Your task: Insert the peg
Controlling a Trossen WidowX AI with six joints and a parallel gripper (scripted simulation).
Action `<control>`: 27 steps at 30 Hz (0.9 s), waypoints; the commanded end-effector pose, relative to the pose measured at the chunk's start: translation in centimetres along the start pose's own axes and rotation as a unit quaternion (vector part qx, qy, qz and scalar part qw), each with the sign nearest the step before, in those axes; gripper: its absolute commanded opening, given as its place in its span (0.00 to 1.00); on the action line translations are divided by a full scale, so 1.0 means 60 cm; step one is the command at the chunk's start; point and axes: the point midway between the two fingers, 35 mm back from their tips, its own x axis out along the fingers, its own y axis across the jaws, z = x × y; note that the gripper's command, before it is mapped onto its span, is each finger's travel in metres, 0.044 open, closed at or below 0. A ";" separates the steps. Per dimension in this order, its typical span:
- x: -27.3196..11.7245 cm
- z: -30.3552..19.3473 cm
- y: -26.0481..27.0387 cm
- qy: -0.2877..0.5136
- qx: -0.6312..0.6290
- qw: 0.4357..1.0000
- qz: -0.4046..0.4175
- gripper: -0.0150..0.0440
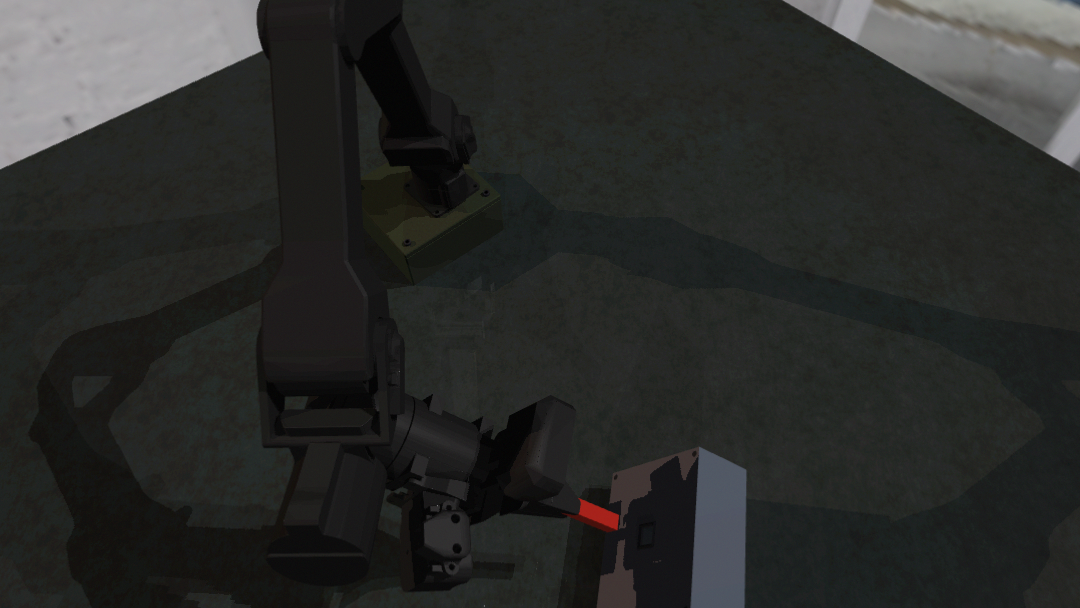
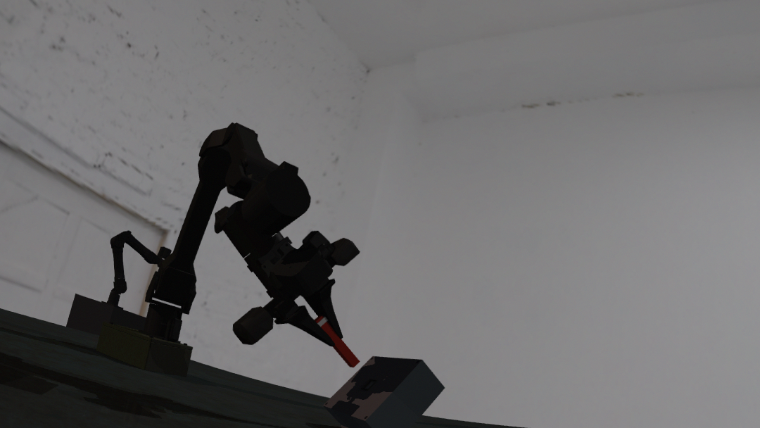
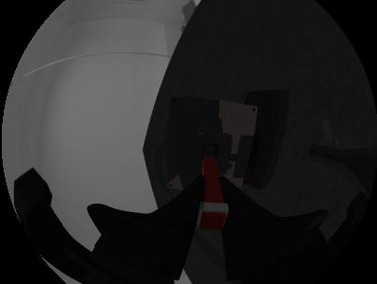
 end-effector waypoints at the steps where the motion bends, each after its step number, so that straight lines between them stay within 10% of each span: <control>1: 0.009 -0.004 -0.005 0.003 0.007 1.000 0.003 0.25; 27: 0.049 -0.004 -0.004 0.002 0.008 1.000 0.004 0.25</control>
